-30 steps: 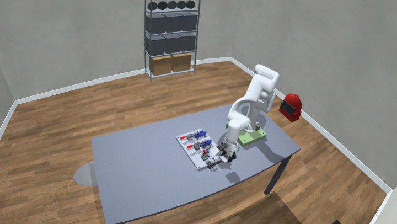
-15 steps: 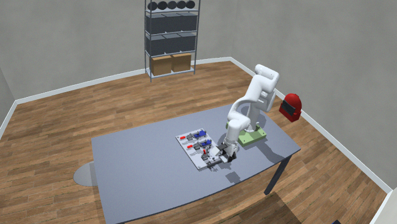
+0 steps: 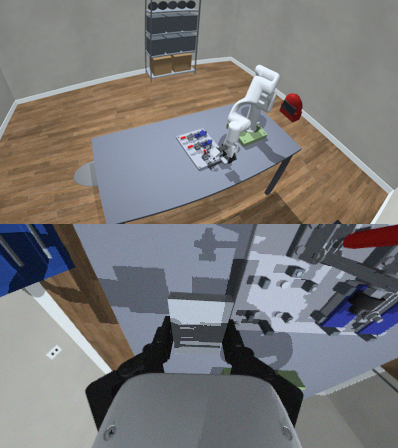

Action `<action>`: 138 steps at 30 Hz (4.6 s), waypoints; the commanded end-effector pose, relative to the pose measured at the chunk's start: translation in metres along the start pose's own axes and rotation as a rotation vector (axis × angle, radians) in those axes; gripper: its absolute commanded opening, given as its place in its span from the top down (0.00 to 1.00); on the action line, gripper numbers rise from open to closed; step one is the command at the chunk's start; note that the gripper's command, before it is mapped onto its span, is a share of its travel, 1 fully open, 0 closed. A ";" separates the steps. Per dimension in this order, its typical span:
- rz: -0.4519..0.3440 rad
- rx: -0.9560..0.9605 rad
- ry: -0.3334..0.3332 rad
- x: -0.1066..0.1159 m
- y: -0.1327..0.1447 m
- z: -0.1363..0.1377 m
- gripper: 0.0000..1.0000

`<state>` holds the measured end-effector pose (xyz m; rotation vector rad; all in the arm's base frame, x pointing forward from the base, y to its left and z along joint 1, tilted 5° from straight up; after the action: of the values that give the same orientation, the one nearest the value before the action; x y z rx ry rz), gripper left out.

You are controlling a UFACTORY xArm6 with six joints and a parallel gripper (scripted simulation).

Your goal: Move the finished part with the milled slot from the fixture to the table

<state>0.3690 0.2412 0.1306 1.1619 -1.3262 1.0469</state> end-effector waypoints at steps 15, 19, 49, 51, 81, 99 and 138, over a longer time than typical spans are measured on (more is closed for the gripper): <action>0.003 0.000 -0.003 -0.036 -0.001 -0.001 1.00; 0.003 0.000 -0.003 -0.041 -0.001 -0.001 1.00; 0.003 0.000 -0.003 -0.069 -0.001 -0.001 1.00; 0.003 0.000 -0.003 -0.069 -0.001 -0.001 1.00; 0.003 0.000 -0.003 -0.071 -0.001 -0.001 1.00; 0.003 0.000 -0.003 -0.076 -0.001 -0.002 1.00; 0.003 0.000 -0.003 -0.077 -0.001 -0.001 0.05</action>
<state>0.3686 0.2481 0.0529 1.1618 -1.3264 1.0470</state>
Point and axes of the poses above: the point where the finger pads meet when closed, its own x axis back along the fingers, its own z axis across the jaws, y = z × x, the point moved 6 cm from there along x, back along the fingers, and after that the axes turned 13 degrees about -x, right-handed, at the moved point
